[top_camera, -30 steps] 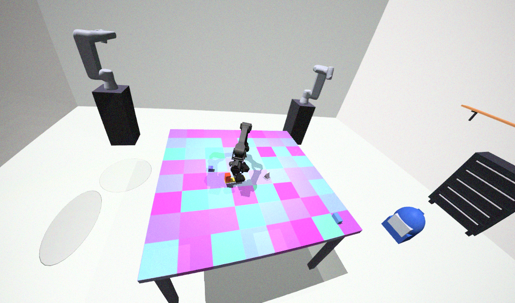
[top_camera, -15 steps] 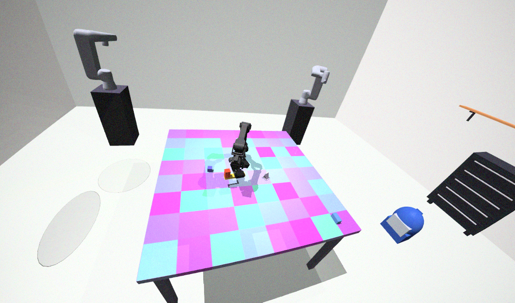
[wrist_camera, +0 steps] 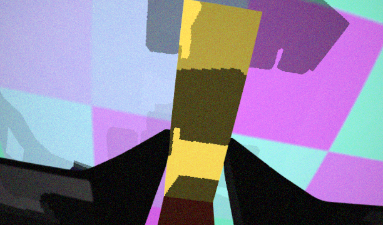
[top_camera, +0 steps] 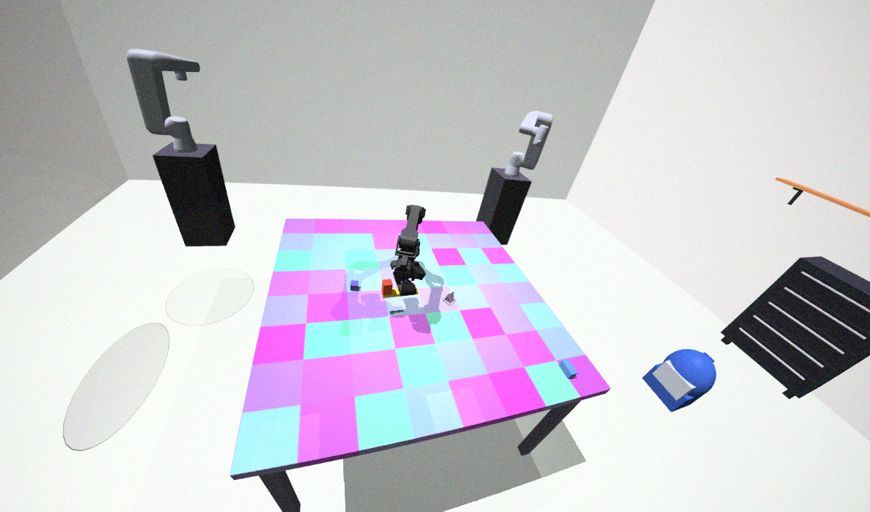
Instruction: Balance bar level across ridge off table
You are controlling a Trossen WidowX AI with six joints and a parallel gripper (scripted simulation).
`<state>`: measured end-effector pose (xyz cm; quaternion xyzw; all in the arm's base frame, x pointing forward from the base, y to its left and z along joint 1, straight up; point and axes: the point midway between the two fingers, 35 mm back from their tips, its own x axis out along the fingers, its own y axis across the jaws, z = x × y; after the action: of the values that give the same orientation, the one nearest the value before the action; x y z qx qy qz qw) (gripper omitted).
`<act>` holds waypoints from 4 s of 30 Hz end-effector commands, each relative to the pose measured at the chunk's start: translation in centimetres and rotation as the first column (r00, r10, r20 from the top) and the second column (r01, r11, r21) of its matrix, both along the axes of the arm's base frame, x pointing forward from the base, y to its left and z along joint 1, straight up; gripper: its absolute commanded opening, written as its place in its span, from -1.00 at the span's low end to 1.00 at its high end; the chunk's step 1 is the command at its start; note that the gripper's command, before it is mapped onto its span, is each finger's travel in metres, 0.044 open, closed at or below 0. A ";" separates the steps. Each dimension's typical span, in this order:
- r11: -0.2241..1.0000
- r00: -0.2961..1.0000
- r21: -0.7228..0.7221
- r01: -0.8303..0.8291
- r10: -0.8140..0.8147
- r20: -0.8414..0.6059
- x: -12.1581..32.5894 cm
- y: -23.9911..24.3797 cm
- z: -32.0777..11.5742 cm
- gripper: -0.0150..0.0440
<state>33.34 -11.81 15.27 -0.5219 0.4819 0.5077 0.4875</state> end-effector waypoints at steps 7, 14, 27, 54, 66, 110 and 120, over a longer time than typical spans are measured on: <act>0.991 0.991 0.005 0.137 -0.137 0.008 1.0 3.8 0.3 -0.49; 0.970 0.970 0.011 0.244 -0.244 0.008 1.4 6.5 0.3 -0.49; 0.898 0.898 0.020 0.439 -0.439 0.005 1.6 11.7 0.4 -0.49; 0.614 0.615 0.034 0.788 -0.788 -0.010 0.0 22.2 0.5 -0.49; 0.425 0.426 0.036 0.904 -0.904 -0.020 -1.3 26.4 0.6 -0.49; 0.412 0.413 0.036 0.910 -0.911 -0.020 -1.1 26.4 -3.6 -0.49; 0.412 0.413 0.036 0.910 -0.911 -0.020 -1.1 26.4 -3.7 -0.49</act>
<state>32.32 14.64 11.64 -0.1673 0.6760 0.1702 0.6971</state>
